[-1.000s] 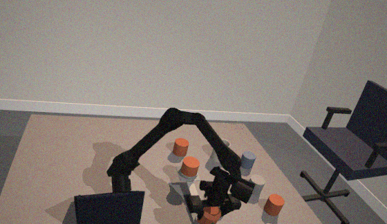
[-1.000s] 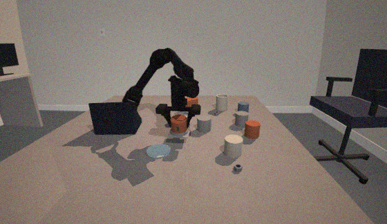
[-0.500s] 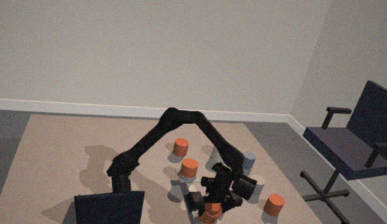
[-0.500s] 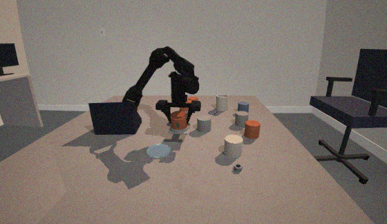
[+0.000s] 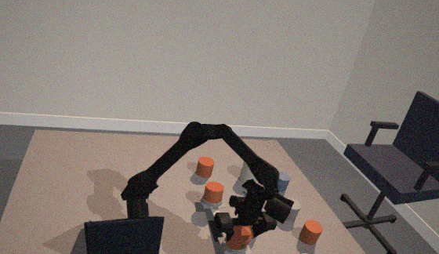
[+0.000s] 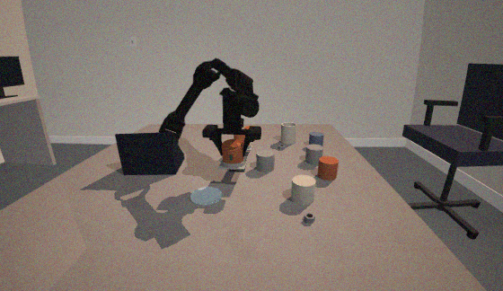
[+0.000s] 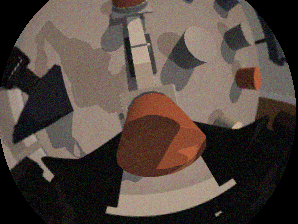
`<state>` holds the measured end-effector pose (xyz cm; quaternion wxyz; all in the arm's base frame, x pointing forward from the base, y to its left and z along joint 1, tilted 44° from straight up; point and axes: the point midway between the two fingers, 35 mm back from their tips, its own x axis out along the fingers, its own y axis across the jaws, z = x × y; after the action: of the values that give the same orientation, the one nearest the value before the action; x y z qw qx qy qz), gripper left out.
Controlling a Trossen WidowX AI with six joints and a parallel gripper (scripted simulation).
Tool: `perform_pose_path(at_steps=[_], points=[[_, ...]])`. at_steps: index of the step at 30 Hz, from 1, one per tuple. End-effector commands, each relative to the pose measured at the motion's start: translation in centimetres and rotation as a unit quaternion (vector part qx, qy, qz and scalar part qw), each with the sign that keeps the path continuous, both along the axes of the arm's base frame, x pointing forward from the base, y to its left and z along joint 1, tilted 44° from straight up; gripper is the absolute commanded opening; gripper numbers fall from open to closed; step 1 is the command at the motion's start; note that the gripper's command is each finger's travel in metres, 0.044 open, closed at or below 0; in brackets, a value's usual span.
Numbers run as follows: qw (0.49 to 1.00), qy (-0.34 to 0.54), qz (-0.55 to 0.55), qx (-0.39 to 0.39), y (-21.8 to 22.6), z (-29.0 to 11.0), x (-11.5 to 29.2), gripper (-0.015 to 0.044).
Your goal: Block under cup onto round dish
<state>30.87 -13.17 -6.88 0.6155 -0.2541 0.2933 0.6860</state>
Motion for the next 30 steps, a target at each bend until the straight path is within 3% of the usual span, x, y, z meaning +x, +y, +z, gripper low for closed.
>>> perform_pose_path(at_steps=[1, 30], points=[[1.0, -0.013, -0.004, -0.016, -1.5, 0.4, 0.5, 0.0], [1.0, -0.013, -0.003, -0.016, -4.0, 3.2, 0.5, 0.0]])
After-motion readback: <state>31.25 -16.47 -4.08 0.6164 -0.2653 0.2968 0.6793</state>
